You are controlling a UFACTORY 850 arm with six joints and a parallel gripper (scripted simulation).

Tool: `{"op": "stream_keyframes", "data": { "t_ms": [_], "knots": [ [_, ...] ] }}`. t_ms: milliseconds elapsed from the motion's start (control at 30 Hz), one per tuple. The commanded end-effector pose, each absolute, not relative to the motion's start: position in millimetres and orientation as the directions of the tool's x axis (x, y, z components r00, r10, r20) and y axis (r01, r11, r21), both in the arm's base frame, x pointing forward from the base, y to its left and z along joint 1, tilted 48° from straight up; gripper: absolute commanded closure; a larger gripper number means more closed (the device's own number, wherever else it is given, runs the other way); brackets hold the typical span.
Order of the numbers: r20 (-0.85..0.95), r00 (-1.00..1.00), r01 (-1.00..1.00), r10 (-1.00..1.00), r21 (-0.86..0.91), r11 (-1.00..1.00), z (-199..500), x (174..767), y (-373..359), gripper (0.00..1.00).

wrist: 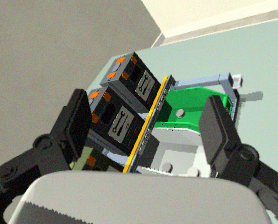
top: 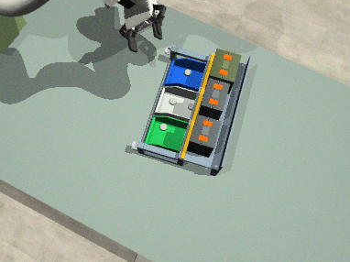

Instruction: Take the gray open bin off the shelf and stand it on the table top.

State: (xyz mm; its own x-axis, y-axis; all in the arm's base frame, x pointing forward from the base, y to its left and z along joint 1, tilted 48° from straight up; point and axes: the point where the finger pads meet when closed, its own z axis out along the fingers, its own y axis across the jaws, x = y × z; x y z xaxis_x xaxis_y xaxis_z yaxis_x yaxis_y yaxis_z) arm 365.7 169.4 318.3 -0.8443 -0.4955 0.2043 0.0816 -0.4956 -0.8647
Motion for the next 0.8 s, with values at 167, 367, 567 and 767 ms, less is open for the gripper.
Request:
{"op": "stream_keyframes", "data": {
  "t_ms": [167,367,567,767],
  "knots": [
    [0.199,-0.844,0.085,-0.497,-0.867,-0.492,315,363,169,0.00],
    [0.091,-0.823,0.141,-0.560,-0.923,-0.358,296,341,176,0.00],
    [0.016,-0.805,0.176,-0.593,-0.949,-0.263,284,326,181,0.00],
    [0.016,-0.805,0.176,-0.593,-0.949,-0.263,284,326,181,0.00]
  ]
}}
